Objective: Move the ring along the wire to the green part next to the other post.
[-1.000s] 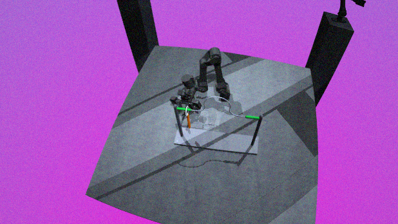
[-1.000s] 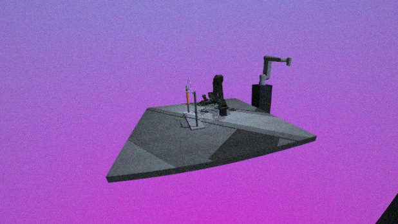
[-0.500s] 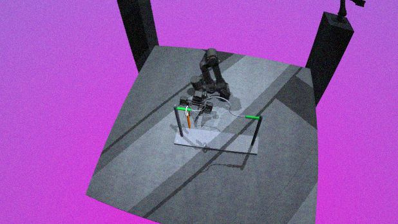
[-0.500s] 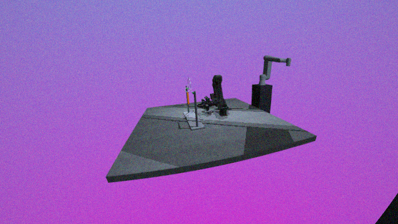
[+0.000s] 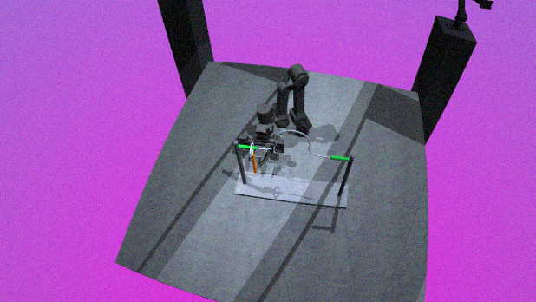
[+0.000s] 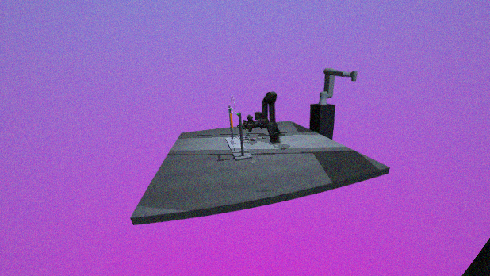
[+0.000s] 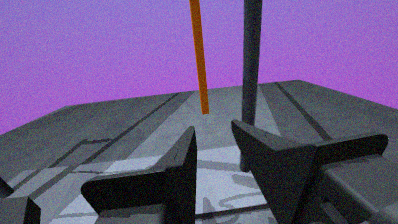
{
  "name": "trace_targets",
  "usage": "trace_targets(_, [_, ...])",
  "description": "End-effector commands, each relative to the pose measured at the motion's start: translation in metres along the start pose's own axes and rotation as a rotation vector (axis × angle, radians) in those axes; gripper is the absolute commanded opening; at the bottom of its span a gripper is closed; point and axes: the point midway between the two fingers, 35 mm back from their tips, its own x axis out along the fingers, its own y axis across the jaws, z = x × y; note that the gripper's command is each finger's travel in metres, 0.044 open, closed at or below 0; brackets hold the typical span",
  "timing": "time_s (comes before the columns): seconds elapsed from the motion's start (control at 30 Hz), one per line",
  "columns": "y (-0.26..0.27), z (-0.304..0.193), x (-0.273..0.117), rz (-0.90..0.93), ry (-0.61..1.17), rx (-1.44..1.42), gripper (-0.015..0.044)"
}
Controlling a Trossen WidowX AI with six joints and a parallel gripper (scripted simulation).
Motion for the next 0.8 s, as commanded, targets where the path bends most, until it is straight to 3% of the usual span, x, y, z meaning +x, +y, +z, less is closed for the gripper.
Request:
trace_targets(0.0, [0.002,0.011,0.006,-0.002,-0.019,0.020,0.0160])
trace_targets(0.77, [-0.001,0.012,0.033,-0.002,-0.022,0.019,0.0160])
